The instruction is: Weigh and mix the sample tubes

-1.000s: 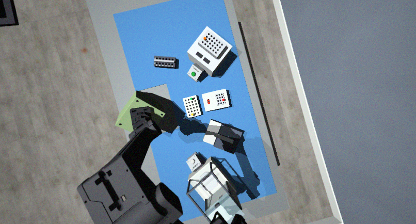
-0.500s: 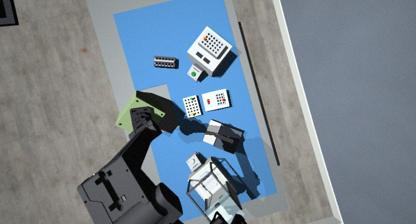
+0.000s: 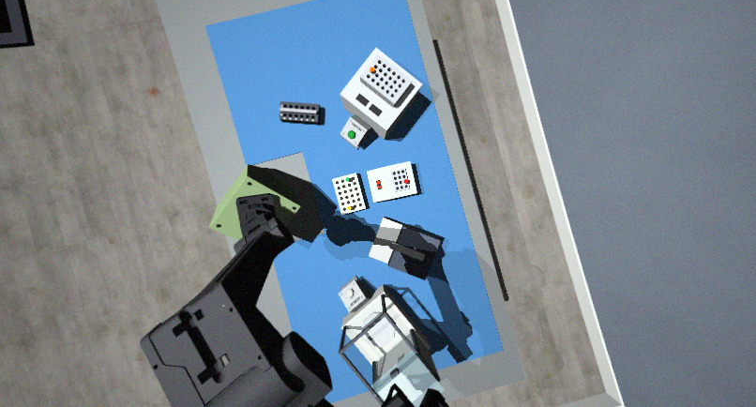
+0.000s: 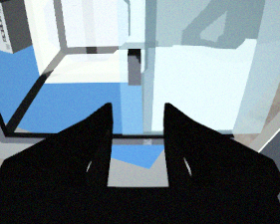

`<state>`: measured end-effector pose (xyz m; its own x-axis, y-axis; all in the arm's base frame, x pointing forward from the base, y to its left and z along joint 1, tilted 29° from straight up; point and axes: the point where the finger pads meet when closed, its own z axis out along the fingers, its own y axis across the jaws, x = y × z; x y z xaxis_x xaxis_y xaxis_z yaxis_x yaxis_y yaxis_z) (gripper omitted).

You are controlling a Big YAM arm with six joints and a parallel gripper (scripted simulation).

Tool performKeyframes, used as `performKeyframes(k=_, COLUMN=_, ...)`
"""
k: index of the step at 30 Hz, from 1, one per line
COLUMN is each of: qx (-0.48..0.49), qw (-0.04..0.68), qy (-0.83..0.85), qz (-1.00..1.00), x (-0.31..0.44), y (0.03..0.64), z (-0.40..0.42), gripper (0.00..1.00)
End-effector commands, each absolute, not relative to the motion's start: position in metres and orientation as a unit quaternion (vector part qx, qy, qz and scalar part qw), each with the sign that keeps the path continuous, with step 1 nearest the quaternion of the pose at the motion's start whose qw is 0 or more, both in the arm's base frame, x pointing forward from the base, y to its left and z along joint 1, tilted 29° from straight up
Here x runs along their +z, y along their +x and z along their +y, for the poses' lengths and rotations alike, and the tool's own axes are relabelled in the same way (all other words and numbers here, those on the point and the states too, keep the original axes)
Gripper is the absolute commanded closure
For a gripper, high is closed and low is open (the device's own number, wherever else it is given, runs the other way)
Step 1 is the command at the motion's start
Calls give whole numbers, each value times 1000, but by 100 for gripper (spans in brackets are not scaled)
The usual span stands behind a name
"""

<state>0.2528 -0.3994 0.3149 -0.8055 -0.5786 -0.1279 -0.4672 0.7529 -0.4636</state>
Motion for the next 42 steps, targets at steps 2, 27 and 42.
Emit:
performKeyframes(k=2, qx=-225, qw=136, qy=-284, qz=922, x=332, y=253, z=-403, gripper=70)
performKeyframes(k=27, qx=-199, qw=162, qy=-257, qz=932, x=277, y=338, z=-322, gripper=64)
performKeyframes(k=42, qx=-181, qw=160, qy=-222, qz=945, x=211, y=365, z=-255, gripper=64)
